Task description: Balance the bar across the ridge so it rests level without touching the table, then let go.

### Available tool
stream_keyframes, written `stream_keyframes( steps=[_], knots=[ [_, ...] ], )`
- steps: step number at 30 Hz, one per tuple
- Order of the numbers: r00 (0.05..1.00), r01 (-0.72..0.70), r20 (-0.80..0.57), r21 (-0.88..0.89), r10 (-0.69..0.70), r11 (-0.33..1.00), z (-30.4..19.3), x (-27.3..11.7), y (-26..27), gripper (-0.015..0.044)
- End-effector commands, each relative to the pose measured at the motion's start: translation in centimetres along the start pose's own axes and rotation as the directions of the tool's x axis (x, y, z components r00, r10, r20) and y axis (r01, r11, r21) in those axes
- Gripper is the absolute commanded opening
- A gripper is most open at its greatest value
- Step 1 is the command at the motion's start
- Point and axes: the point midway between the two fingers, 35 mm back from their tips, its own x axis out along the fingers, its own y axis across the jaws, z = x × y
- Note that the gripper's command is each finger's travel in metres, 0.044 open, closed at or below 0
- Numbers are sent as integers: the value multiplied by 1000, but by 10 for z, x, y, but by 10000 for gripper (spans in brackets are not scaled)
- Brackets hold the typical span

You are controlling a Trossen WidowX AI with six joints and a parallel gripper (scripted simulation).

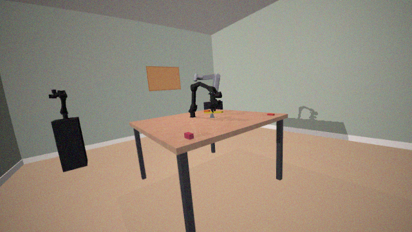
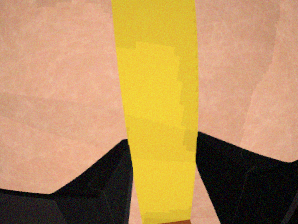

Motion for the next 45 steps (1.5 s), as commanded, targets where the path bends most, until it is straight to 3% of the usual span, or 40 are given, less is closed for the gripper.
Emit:
stream_keyframes(
  steps=[1, 45],
  knots=[
    [1000, 2, 2, 2, -2, 1000, 0, 0, 0, 0],
    [1000, 2, 2, 2, -2, 1000, 0, 4, 0, 0]
  ],
)
